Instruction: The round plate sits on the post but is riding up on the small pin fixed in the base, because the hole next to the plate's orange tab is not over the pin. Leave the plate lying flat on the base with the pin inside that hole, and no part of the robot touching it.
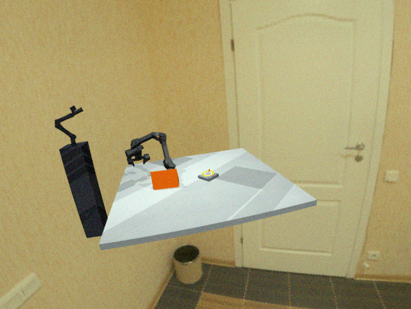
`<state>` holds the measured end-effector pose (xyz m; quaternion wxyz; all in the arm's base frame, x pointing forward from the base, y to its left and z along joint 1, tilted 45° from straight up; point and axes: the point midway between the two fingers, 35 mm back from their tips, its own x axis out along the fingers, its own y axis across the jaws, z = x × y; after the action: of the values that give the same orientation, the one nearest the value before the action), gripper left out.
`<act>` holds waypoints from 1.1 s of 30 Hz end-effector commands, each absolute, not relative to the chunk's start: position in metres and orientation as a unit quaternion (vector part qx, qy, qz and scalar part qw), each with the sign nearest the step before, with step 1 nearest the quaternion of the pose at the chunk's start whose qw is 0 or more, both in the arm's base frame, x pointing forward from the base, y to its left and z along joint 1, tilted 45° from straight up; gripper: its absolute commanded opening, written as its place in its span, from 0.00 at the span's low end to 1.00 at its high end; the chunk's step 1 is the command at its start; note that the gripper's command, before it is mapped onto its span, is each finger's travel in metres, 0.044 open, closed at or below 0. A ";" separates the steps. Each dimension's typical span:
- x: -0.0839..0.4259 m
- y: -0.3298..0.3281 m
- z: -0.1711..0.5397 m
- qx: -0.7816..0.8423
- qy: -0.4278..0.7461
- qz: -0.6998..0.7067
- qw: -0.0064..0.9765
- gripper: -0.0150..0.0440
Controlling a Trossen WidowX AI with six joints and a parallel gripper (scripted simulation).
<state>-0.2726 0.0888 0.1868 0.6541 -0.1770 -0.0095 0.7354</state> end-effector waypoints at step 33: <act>-0.062 -0.231 0.085 -0.596 -0.463 0.635 -0.165 0.25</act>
<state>-0.0943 -0.2201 0.0897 -0.0958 -0.5921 -0.4224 0.6795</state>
